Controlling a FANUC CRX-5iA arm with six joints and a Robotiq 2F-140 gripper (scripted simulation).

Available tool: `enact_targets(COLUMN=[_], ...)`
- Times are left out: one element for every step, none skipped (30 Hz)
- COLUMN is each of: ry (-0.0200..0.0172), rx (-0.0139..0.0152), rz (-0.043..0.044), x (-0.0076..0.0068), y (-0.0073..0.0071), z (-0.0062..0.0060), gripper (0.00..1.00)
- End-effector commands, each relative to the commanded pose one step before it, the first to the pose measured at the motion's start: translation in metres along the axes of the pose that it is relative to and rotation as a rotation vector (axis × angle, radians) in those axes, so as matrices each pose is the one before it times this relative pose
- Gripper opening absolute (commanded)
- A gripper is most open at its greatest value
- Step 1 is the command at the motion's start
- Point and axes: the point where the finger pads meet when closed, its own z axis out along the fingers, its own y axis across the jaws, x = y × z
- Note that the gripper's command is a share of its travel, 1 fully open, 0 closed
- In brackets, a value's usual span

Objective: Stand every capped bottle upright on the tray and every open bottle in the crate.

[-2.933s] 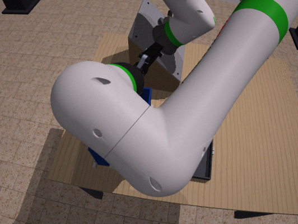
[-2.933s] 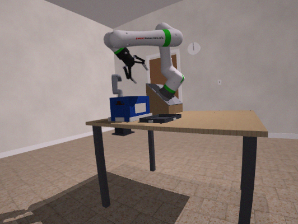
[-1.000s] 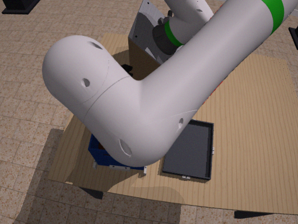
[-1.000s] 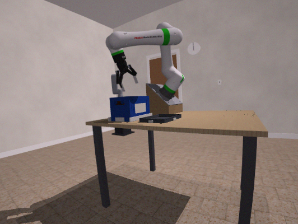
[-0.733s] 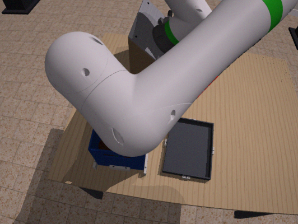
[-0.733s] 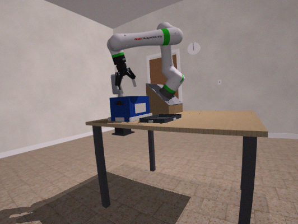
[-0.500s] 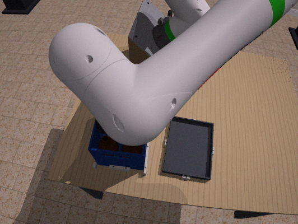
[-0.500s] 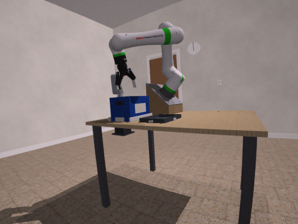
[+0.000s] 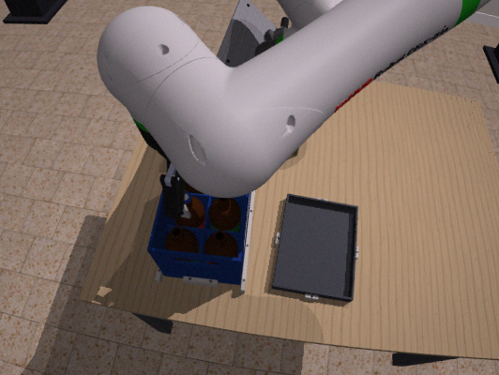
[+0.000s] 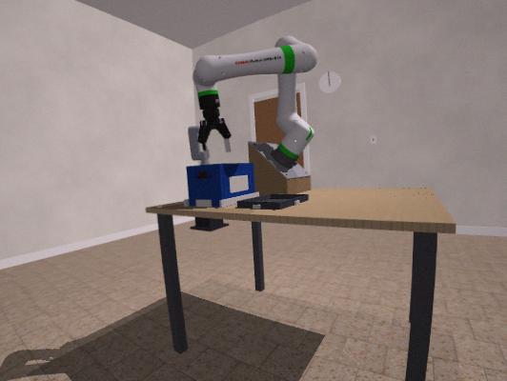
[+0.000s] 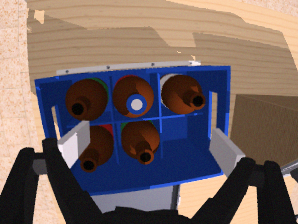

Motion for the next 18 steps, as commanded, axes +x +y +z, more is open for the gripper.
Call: enact_targets(ry=[-0.00166,-0.00063,-0.00063,-0.00063,-0.00063,-0.00063,-0.00063,-0.00063,-0.00063,-0.00063,0.0,0.0,0.00032,-0.00025,-0.00025,-0.00025,-0.00025,-0.00025], rx=[0.03141,0.011,0.011,0.011,0.011,0.011,0.011,0.011,0.011,0.011,0.0,0.0,-0.00004,0.00392,0.00392,0.00392,0.00392,0.00392], rz=[-0.0186,-0.00651,-0.00651,-0.00651,-0.00651,-0.00651,-0.00651,-0.00651,-0.00651,-0.00651,0.0,0.0,-0.00014,-0.00231,-0.00231,-0.00231,-0.00231,-0.00231], x=[-0.00002,-0.00005,-0.00005,-0.00005,-0.00005,-0.00005,-0.00005,-0.00005,-0.00005,-0.00005,0.0,0.0,0.00003,-0.00003,-0.00003,-0.00003,-0.00003,-0.00003], y=[0.00007,0.00004,0.00003,0.00003,0.00003,0.00003,0.00003,0.00003,0.00003,0.00003,0.0,0.0,-0.00002,0.00002,0.00002,0.00002,0.00002,0.00002], z=[-0.00033,-0.00007,-0.00007,-0.00007,-0.00007,-0.00007,-0.00007,-0.00007,-0.00007,-0.00007,0.0,0.0,0.00005,-0.00005,-0.00005,-0.00005,-0.00005,-0.00005], gripper=[1.0,1.0,1.0,1.0,1.0,1.0,1.0,1.0,1.0,1.0,1.0,1.0,1.0,1.0,1.0,1.0,1.0,1.0])
